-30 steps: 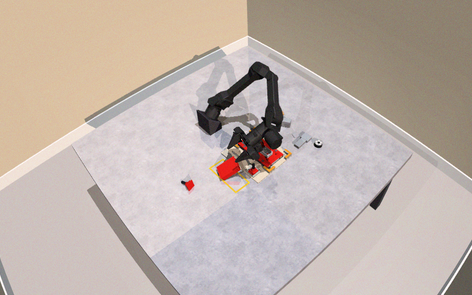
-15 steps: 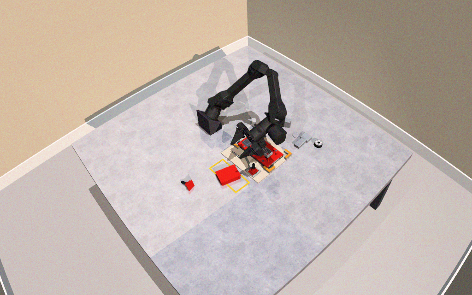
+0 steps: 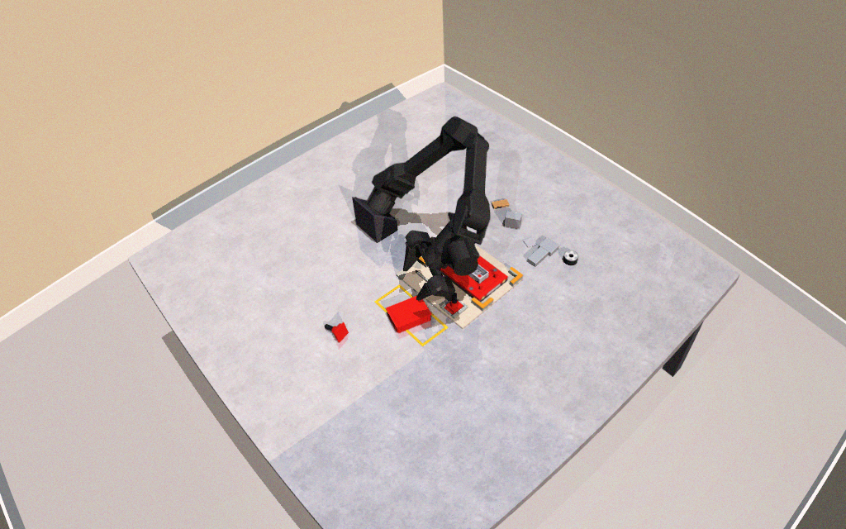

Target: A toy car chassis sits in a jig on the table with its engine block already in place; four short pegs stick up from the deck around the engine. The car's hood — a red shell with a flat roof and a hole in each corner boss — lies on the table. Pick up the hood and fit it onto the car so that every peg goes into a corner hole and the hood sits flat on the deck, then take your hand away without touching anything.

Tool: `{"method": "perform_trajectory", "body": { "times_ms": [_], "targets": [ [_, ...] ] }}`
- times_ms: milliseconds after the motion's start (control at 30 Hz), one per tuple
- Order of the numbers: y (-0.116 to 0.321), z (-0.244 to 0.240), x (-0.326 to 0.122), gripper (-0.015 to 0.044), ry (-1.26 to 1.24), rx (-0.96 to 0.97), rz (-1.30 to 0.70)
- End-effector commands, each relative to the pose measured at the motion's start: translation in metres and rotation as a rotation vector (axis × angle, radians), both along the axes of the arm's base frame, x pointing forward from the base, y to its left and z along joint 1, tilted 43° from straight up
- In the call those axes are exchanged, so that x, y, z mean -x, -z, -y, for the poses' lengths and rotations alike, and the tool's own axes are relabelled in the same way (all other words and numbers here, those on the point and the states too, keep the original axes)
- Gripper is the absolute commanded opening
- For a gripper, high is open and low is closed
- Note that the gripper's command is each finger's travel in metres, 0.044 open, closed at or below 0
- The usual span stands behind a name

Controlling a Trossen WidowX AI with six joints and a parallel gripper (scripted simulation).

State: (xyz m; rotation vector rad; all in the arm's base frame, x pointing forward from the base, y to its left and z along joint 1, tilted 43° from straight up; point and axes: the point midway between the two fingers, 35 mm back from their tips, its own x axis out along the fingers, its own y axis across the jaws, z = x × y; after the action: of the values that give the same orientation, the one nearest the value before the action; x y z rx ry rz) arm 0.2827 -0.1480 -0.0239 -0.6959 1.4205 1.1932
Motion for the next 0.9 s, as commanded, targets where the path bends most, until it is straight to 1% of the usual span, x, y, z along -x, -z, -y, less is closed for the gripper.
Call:
{"method": "perform_trajectory", "body": {
  "times_ms": [0,133,200,867],
  "targets": [
    [0.014,0.010,0.001,0.0440,0.044,-0.208,0.081],
    [0.028,0.024,-0.001,0.0440,0.115,-0.442,0.247],
    [0.032,0.031,-0.001,0.0440,0.143,-0.507,0.317],
    [0.038,0.027,-0.003,0.0440,0.147,-0.515,0.326]
  ]
}}
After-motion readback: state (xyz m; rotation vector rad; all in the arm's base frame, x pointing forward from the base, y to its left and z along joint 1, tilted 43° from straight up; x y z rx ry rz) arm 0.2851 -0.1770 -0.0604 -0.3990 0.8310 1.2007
